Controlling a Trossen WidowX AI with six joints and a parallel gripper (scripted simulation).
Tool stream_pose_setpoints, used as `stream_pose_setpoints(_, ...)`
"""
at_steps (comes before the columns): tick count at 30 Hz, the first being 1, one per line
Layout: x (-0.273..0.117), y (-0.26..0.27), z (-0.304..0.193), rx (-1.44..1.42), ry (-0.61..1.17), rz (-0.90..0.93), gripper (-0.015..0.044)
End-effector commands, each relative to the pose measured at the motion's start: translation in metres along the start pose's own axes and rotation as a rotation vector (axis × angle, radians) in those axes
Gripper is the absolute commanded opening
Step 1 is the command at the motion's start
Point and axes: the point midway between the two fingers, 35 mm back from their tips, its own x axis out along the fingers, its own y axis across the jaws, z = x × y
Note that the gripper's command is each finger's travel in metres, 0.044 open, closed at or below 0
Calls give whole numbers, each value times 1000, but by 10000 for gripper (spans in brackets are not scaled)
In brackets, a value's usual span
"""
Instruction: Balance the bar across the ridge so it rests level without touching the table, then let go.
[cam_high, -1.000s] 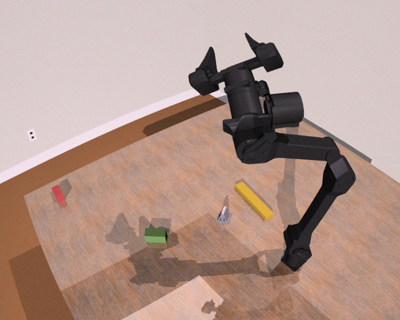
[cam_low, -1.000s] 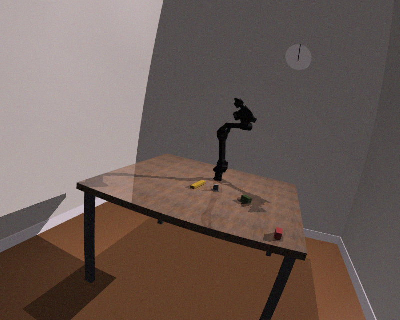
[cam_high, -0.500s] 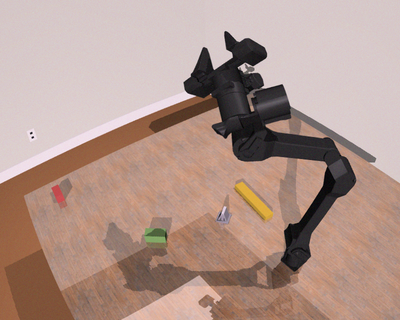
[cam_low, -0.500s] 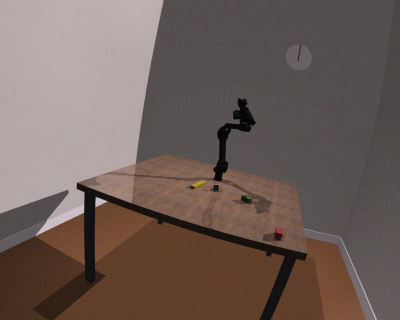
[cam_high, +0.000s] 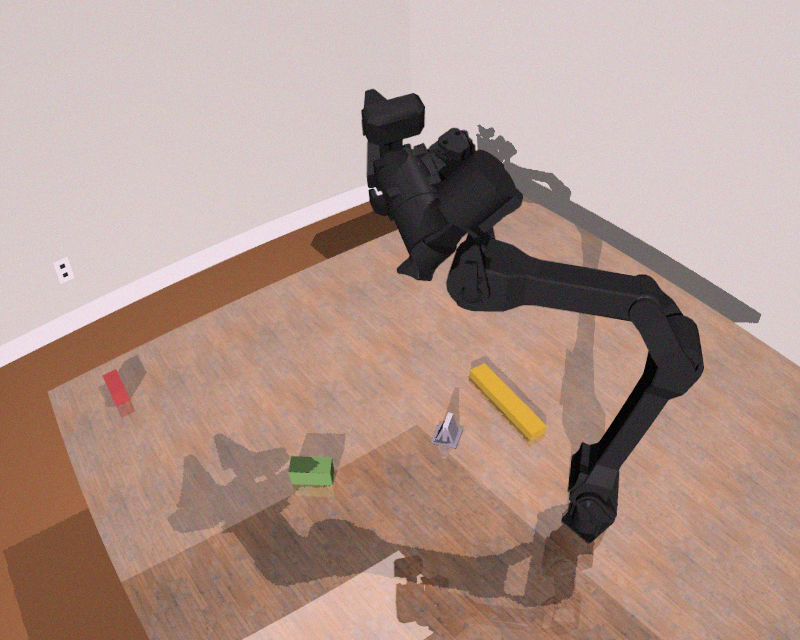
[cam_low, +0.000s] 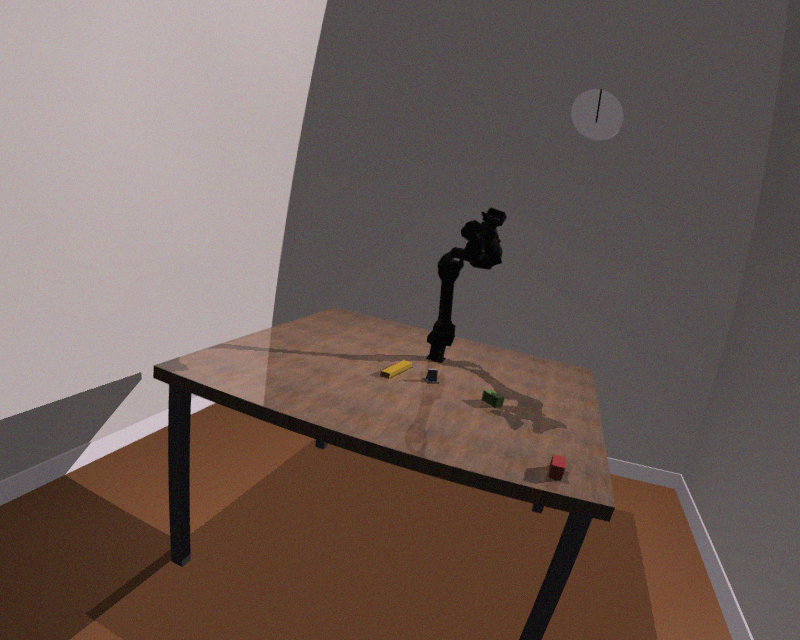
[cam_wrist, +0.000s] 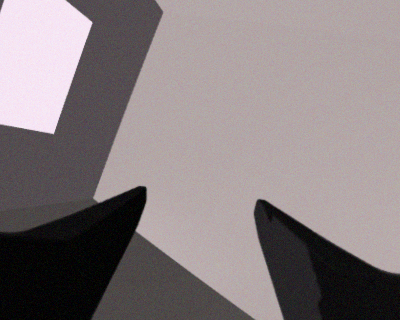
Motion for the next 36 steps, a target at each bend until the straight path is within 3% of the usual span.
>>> stream_pose_setpoints(1,10,-33,-9,-198,59,-60,315)
stream_pose_setpoints(20,22,-181,0,-816,346,-382,315)
stream_pose_setpoints(36,-31,-318,51,-1204,802,-772,315)
